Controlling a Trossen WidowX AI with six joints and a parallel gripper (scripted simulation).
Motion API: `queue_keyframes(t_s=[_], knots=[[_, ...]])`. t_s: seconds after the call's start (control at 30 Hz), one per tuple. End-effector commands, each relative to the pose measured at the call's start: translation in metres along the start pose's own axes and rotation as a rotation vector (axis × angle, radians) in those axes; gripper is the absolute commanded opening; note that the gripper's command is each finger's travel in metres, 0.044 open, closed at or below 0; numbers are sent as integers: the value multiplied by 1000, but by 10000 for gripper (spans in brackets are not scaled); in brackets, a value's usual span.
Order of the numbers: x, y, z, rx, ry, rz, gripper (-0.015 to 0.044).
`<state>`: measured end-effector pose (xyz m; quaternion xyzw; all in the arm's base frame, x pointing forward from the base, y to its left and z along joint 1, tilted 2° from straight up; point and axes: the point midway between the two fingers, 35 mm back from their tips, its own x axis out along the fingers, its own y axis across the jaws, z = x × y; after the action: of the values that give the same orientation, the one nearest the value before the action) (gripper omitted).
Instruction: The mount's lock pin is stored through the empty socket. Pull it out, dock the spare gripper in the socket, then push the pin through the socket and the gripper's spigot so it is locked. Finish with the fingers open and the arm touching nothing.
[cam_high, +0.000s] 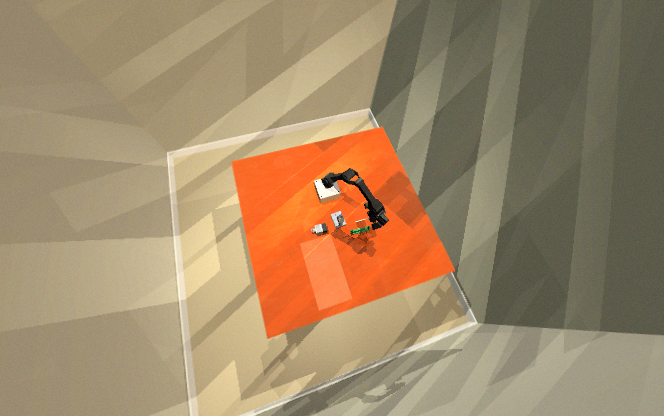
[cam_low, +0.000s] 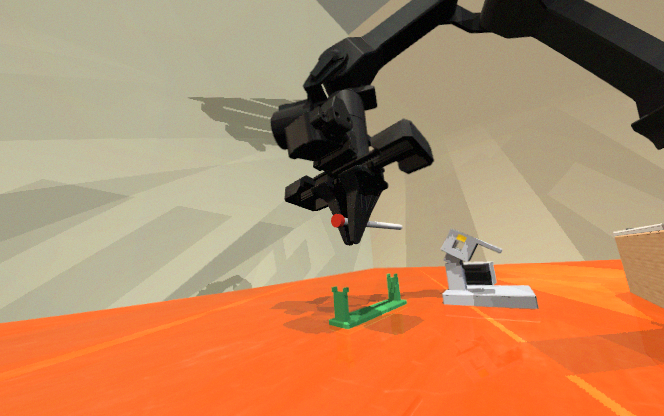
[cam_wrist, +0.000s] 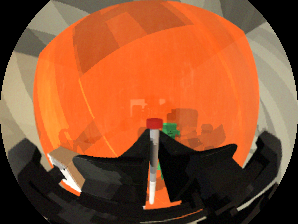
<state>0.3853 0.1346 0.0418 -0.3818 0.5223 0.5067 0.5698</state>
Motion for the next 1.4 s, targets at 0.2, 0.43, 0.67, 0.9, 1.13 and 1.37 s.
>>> queue_keyframes(t_s=[0.2,0.43,0.67,0.9,1.13,1.37], knots=[[-1,-29,15,38,-7,-15,0],[0,-39,21,51,-9,-18,0],[8,-40,20,52,-8,-16,0],[18,-42,18,52,-7,-14,0],[26,-43,16,51,-12,-22,0],[36,-43,15,49,-16,-30,0]])
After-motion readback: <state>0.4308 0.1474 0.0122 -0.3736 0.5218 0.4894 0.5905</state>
